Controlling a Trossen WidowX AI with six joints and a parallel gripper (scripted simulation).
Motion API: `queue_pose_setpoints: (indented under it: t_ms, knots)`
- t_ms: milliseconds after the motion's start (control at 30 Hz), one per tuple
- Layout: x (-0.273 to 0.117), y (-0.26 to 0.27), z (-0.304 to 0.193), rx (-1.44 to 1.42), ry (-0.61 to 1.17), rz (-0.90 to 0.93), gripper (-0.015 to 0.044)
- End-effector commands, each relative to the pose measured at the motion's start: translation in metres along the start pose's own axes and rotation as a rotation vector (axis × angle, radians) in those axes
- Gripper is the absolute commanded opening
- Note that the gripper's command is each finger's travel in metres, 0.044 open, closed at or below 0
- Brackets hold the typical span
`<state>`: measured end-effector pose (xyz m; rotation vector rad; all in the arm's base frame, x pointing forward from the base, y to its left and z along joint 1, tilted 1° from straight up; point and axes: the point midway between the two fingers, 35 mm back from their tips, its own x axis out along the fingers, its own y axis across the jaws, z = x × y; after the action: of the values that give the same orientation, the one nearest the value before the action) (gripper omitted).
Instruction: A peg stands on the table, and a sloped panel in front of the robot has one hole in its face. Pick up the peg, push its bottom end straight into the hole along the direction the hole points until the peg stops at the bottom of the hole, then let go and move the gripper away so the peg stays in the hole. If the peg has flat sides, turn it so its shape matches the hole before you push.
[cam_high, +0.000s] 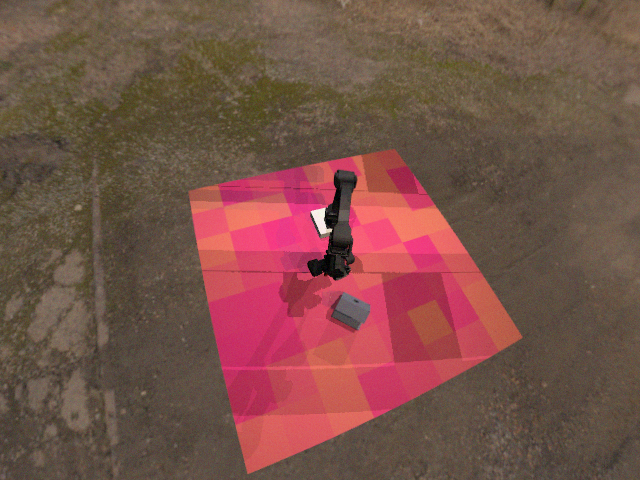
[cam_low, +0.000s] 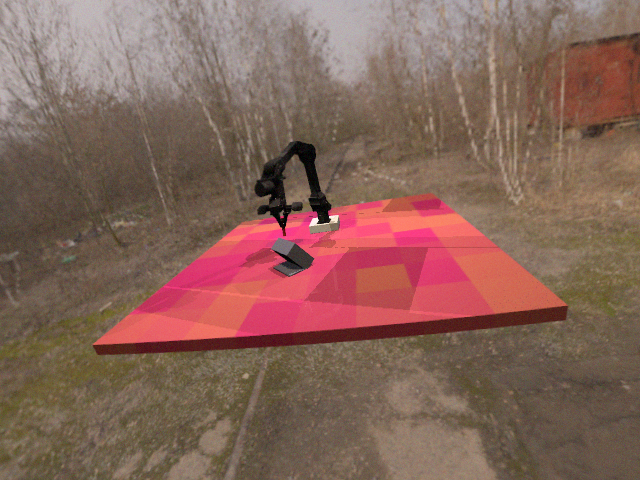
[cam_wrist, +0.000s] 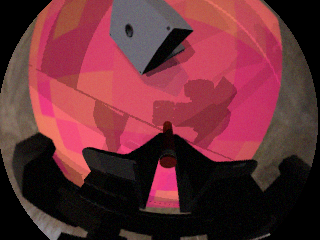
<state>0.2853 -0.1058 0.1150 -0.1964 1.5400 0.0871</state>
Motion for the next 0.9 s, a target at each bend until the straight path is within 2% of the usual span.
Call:
queue_pose_setpoints:
  t_ms: [0,867]
  knots:
    - [0.002,0.002,0.001,-0.032,0.007,-0.021,0.0000]
    - [0.004,0.020,0.017,-0.221,0.006,-0.145,0.0000]
